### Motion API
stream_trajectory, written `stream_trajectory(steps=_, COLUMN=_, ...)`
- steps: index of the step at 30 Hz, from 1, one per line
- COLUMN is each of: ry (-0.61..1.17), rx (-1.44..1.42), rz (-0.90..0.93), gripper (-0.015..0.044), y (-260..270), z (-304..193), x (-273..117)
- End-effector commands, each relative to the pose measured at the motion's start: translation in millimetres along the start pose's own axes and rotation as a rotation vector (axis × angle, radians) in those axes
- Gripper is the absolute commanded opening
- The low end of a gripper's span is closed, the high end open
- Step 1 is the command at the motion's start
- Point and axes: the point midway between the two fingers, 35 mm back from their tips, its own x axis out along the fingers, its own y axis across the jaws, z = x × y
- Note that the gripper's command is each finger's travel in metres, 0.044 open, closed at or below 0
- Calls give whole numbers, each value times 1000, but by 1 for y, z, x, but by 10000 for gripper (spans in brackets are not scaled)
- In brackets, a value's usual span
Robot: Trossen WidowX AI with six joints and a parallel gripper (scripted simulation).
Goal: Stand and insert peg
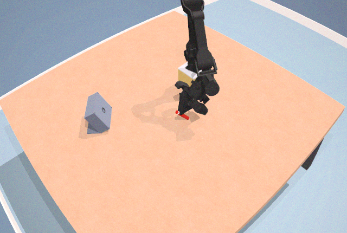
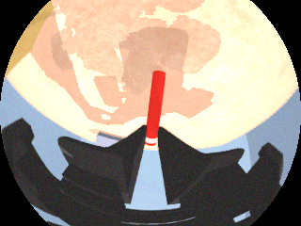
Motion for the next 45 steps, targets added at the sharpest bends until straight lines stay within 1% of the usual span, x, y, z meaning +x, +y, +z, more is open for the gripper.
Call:
stream_trajectory(steps=1, ry=42, rx=0, rz=4, gripper=49, y=2, z=3, x=-2)
stream_trajectory(steps=45, ry=420, rx=-1, rz=5, gripper=49, y=3, z=27, x=-20)
